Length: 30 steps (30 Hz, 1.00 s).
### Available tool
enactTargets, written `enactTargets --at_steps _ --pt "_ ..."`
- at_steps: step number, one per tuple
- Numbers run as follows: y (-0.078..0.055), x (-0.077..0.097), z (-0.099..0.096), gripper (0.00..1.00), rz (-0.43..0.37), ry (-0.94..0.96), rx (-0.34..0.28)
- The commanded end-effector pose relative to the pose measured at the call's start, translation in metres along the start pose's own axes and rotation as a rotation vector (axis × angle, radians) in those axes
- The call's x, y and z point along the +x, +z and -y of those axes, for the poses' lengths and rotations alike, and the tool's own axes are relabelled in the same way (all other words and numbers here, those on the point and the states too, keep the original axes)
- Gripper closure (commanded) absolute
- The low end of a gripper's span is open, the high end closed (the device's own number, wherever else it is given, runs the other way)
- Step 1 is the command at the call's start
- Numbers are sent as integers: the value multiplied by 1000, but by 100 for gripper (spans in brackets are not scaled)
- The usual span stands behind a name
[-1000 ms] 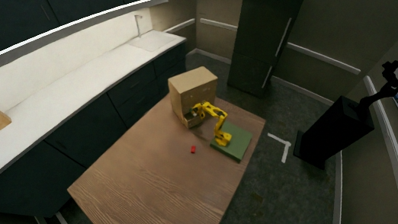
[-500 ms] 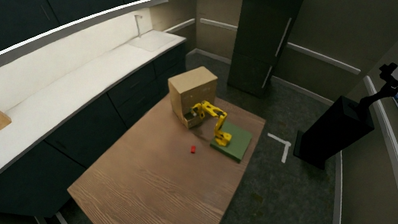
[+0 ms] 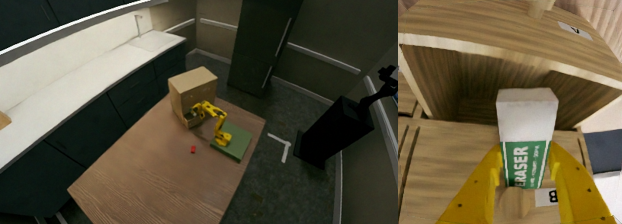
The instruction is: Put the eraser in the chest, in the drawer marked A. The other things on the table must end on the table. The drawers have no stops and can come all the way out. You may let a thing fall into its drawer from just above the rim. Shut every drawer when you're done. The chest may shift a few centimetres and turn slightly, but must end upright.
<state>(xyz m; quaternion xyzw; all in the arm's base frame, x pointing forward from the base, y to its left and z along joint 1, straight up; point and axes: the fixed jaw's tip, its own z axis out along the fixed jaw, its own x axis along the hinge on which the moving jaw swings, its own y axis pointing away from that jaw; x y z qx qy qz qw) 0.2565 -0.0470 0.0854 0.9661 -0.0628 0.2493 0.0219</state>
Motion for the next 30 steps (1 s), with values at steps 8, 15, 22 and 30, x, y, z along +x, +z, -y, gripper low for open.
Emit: enactTargets --at_steps 8,15,22,30 --pt "3 2 1 100 -15 7 2" --pt "13 -5 1 100 -15 7 2" --pt "15 -8 1 100 -15 8 2" --pt "15 -8 1 100 -15 8 2"
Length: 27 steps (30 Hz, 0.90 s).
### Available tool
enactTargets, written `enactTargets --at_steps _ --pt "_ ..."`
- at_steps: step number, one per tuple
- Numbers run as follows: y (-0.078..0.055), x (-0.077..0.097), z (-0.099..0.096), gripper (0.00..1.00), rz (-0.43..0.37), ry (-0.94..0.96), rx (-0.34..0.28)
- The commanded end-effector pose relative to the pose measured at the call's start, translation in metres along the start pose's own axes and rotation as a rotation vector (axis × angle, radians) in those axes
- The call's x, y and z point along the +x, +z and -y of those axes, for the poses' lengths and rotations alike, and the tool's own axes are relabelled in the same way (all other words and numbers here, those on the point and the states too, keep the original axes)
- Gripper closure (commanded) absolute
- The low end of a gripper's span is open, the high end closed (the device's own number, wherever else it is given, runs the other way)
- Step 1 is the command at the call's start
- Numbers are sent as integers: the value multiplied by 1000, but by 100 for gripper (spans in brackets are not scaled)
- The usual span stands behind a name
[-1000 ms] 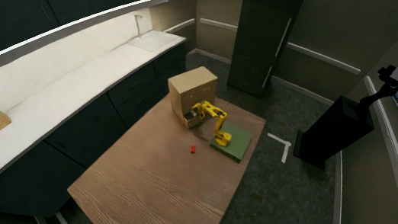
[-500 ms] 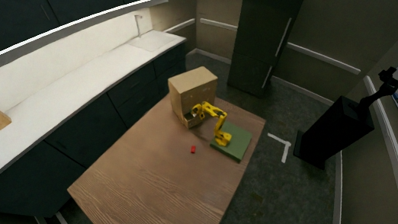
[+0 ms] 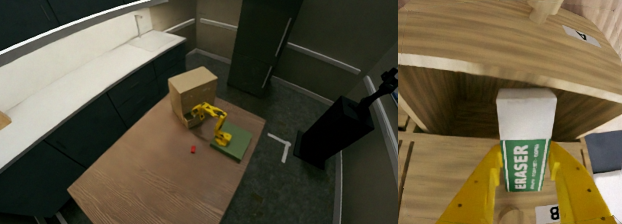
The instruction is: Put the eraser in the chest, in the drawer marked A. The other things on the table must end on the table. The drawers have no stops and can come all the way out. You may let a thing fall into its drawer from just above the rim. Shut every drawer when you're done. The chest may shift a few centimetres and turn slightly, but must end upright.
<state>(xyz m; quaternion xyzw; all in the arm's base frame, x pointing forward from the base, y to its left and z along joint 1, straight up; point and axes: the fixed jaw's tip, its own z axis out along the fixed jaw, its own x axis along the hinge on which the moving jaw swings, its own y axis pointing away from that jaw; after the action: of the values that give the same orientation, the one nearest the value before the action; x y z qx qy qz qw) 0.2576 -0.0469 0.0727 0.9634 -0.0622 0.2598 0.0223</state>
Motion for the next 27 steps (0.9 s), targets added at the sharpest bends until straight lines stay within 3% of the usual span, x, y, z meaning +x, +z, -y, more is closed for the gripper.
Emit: enactTargets --at_steps 1,27 --pt "4 -2 0 100 7 8 1" --pt "7 -5 0 100 7 7 1"
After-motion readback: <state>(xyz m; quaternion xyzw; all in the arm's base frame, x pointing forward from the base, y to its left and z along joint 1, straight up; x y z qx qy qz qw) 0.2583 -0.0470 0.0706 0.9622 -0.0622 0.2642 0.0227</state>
